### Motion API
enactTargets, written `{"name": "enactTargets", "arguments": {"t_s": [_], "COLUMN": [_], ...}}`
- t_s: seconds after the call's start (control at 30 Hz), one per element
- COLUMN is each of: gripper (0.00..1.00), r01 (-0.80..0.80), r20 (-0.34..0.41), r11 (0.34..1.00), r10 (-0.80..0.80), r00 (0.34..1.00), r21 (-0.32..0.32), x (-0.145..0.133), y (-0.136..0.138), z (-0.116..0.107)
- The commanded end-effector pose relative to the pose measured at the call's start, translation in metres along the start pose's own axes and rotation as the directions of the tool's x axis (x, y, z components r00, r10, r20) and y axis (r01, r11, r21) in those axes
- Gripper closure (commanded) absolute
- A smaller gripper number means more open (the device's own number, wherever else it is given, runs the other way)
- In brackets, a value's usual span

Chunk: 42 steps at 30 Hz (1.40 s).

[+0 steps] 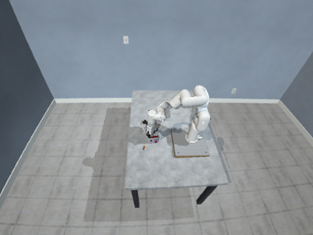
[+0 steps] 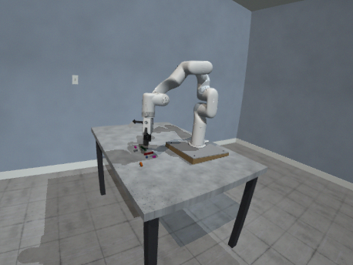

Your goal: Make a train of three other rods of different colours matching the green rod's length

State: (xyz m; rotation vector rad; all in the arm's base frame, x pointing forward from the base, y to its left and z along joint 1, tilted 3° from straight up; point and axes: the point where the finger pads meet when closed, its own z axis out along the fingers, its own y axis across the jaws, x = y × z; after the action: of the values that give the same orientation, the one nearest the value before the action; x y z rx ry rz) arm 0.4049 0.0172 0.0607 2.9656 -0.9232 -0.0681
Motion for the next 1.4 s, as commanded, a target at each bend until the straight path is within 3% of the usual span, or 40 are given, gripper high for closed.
{"name": "enactTargets", "arguments": {"t_s": [0.0, 0.5, 0.77, 1.1, 1.27, 1.33, 1.37], "gripper": [0.0, 0.0, 0.0, 0.0, 0.0, 0.0, 0.0], "r01": [0.0, -0.007, -0.149, -0.468, -0.593, -0.593, -0.661], "r20": [-0.004, -0.004, -0.003, -0.002, -0.001, -0.001, -0.001], "r11": [1.0, 1.0, 0.989, 0.884, 0.805, 0.805, 0.751], "r10": [0.0, 0.007, 0.149, 0.468, 0.593, 0.593, 0.661], "r00": [1.0, 1.0, 0.989, 0.884, 0.805, 0.805, 0.751], "r21": [0.003, 0.003, 0.004, 0.005, 0.005, 0.005, 0.005], "x": [0.001, 0.002, 0.009, 0.025, 0.032, 0.032, 0.036], "y": [-0.001, -0.001, 0.004, 0.015, 0.02, 0.02, 0.023], "z": [-0.002, -0.002, -0.001, 0.003, 0.004, 0.004, 0.005]}}
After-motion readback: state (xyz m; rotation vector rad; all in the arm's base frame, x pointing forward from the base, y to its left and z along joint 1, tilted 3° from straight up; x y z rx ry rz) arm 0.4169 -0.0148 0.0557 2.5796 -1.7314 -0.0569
